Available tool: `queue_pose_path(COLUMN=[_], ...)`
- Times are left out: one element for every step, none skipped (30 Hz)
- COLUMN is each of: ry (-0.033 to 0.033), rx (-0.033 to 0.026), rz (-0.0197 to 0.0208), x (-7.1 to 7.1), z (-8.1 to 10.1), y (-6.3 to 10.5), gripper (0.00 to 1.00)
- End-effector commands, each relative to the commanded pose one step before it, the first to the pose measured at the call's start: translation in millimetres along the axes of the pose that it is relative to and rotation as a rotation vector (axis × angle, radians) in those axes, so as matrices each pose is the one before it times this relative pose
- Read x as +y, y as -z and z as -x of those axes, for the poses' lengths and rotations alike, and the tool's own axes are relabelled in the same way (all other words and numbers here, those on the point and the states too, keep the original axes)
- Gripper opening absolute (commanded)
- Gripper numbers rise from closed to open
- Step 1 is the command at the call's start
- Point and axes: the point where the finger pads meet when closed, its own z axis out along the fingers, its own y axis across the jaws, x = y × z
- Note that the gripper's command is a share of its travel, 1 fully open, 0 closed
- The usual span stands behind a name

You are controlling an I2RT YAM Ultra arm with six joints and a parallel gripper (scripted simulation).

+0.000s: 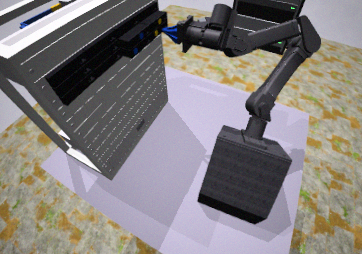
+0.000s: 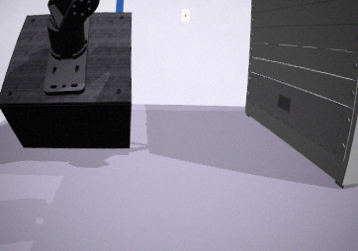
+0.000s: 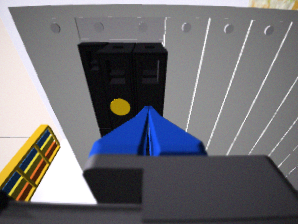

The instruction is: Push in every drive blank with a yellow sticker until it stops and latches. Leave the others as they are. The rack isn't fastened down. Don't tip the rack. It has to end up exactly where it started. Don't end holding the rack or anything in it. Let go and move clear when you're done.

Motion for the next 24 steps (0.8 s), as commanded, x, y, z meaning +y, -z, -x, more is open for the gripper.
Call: queue_pose_path(ry=[0.00297,0.00000,0.00000,0.00000,0.00000,0.00000,0.00000,0.00000,0.00000,0.00000,0.00000,0.00000,0.00000,0.00000,0.00177,-0.00107,-0.00997,-0.00022,0.00003,0.00000,0.00000,0.00062,0.00016,-0.00014], rx=[0.02144,0.00000,0.00000,0.00000,0.00000,0.00000,0.00000,0.00000,0.00000,0.00000,0.00000,0.00000,0.00000,0.00000,0.00230,-0.00126,-0.01267,-0.00001,-0.00402,0.00000,0.00000,-0.00685,-0.00387,0.00099], rz=[0.02852,0.00000,0.00000,0.00000,0.00000,0.00000,0.00000,0.00000,0.00000,0.00000,0.00000,0.00000,0.00000,0.00000,-0.00237,0.00130,0.01308,0.00002,-0.00366,0.00000,0.00000,-0.00627,-0.00354,0.00092], x=[14.89,0.00,0.00,0.00,0.00,0.00,0.00,0.00,0.00,0.00,0.00,0.00,0.00,0.00,-0.85,-0.04,2.95,-0.61,-2.13,0.00,0.00,-3.11,-1.86,0.15], z=[-4.43,0.00,0.00,0.00,0.00,0.00,0.00,0.00,0.00,0.00,0.00,0.00,0.00,0.00,-1.24,-0.50,2.65,-0.91,0.54,0.00,0.00,1.75,0.86,-0.70], y=[-1.55,0.00,0.00,0.00,0.00,0.00,0.00,0.00,0.00,0.00,0.00,0.00,0.00,0.00,-0.64,-1.12,-1.32,-1.88,-2.69,0.00,0.00,-2.92,-1.93,-0.50], gripper=[0.00,0.00,0.00,0.00,0.00,0.00,0.00,0.00,0.00,0.00,0.00,0.00,0.00,0.00,0.00,0.00,0.00,0.00,0.00,0.00,0.00,0.00,0.00,0.00])
